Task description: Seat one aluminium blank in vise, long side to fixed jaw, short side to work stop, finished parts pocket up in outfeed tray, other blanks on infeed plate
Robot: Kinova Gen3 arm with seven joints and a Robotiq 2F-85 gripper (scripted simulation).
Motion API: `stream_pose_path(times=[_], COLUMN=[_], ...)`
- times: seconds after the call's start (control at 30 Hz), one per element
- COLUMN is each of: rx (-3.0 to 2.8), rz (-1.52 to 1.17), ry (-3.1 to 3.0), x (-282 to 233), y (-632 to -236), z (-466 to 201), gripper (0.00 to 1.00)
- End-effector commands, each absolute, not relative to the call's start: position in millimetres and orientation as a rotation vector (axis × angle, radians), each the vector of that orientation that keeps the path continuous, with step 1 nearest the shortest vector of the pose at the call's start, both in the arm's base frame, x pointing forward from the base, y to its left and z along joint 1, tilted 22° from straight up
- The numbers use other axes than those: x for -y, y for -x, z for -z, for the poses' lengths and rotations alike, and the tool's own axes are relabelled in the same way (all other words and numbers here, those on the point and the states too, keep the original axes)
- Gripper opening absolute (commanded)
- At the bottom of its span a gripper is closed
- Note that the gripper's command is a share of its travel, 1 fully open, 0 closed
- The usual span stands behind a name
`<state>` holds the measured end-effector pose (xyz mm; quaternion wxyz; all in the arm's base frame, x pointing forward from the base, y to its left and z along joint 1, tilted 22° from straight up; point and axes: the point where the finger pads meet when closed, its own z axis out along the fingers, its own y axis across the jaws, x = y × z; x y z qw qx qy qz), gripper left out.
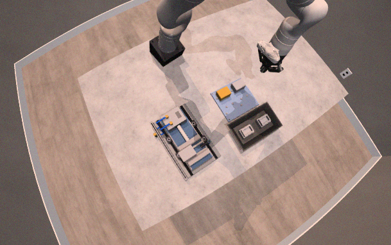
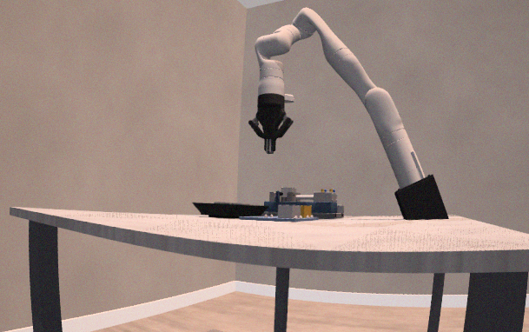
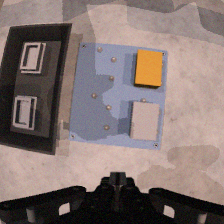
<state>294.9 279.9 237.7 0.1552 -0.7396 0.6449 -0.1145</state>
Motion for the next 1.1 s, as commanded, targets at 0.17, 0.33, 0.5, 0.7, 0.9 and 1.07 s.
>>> stream_pose_path(times=[0.17, 0.33, 0.5, 0.7, 0.9, 1.07], rx=[-1.851, -1.851, -1.851, -1.851, -1.851, -1.851], rz=[0.322, 0.322, 0.322, 0.322, 0.322, 0.322], ry=[2.112, 2.112, 2.112, 2.112, 2.112, 2.113], x=[-282.2, -282.9, -283.4, -284.5, -285.5, -285.9], y=[-298.3, -301.5, -303.8, -308.5, -312.9, -314.8], z=[-228.4, -220.1, -214.5, -202.5, -191.3, -186.5], gripper=[0.00, 0.00, 0.00, 0.00, 0.00, 0.00])
